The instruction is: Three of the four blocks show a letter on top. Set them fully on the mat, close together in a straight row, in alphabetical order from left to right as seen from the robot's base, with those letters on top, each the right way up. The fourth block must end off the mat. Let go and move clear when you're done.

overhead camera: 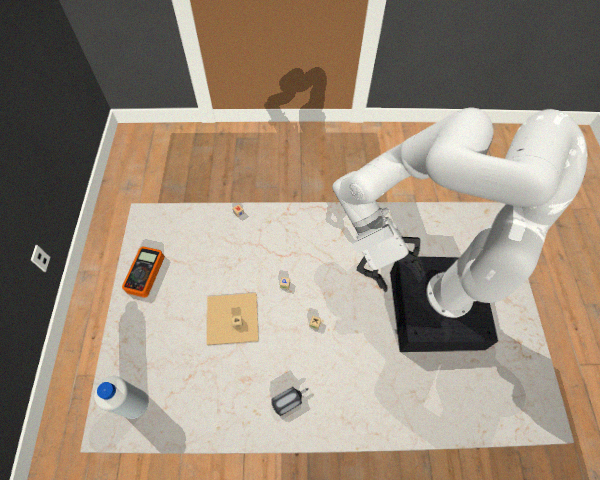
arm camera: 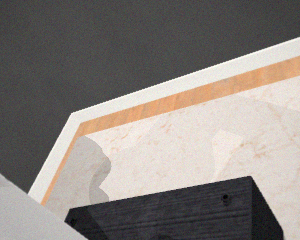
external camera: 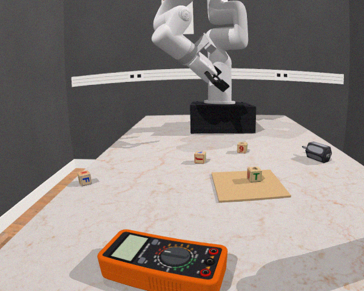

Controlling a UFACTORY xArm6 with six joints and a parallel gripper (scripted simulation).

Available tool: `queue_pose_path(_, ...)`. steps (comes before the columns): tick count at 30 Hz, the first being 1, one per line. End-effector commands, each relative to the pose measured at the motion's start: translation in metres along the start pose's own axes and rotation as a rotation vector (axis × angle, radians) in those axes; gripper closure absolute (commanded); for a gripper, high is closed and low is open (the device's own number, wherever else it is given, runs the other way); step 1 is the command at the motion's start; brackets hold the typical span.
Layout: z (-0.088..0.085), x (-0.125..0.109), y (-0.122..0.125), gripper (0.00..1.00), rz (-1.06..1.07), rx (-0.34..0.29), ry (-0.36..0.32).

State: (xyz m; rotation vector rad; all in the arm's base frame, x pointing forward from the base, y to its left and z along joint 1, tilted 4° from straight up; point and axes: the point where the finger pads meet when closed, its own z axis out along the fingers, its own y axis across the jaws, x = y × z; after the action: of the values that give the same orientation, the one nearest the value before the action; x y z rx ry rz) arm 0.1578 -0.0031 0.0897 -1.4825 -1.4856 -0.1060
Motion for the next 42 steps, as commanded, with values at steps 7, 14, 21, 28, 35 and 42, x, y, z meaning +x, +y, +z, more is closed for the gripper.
queue_pose_path(7, -0.011, -0.032, 0.039, 0.00, 0.114, -0.076, -0.223)
queue_pose_path(14, -0.022, -0.043, 0.062, 0.00, 0.161, -0.139, -0.333)
queue_pose_path(21, -0.035, -0.050, 0.089, 0.00, 0.200, -0.223, -0.440)
queue_pose_path(28, -0.050, -0.051, 0.116, 0.00, 0.226, -0.317, -0.530)
queue_pose_path(35, -0.065, -0.046, 0.145, 0.00, 0.240, -0.426, -0.607)
queue_pose_path(42, -0.080, -0.034, 0.173, 0.00, 0.241, -0.543, -0.663)
